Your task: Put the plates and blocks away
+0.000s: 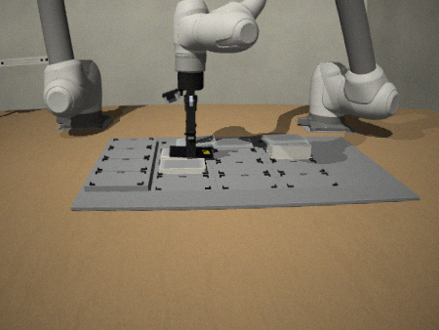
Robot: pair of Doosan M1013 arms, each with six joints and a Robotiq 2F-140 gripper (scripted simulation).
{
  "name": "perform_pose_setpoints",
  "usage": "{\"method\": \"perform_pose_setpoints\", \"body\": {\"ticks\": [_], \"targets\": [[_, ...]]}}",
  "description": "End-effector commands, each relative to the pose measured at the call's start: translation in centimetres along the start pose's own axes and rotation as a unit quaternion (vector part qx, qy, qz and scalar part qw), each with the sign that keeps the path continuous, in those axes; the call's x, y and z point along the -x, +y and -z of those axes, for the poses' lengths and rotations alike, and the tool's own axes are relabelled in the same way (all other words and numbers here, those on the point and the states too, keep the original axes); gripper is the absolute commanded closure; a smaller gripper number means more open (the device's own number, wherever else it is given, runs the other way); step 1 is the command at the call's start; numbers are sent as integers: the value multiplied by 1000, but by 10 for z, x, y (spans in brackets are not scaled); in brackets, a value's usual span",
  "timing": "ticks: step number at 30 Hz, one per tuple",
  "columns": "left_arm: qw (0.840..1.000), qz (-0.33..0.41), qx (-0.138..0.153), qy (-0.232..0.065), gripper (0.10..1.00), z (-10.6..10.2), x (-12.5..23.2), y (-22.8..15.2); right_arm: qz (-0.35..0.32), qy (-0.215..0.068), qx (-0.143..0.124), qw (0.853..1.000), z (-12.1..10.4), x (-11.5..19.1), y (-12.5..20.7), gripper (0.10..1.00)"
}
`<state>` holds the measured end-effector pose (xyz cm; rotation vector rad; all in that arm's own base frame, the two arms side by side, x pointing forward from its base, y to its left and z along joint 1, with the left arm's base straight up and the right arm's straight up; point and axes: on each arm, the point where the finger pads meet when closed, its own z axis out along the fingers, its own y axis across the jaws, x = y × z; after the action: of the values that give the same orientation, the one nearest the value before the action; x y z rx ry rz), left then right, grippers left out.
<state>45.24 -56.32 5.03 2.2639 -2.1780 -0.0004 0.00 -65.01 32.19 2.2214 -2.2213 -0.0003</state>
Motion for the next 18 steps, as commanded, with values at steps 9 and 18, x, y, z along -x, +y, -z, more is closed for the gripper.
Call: {"method": "perform_pose_setpoints", "body": {"ticks": [9,18], "targets": [[1000,0,-1,1,999,1,0,0,0,1,0,1000,1,0,0,98],[1000,0,-1,1,999,1,0,0,0,1,0,1000,1,0,0,98]]}}
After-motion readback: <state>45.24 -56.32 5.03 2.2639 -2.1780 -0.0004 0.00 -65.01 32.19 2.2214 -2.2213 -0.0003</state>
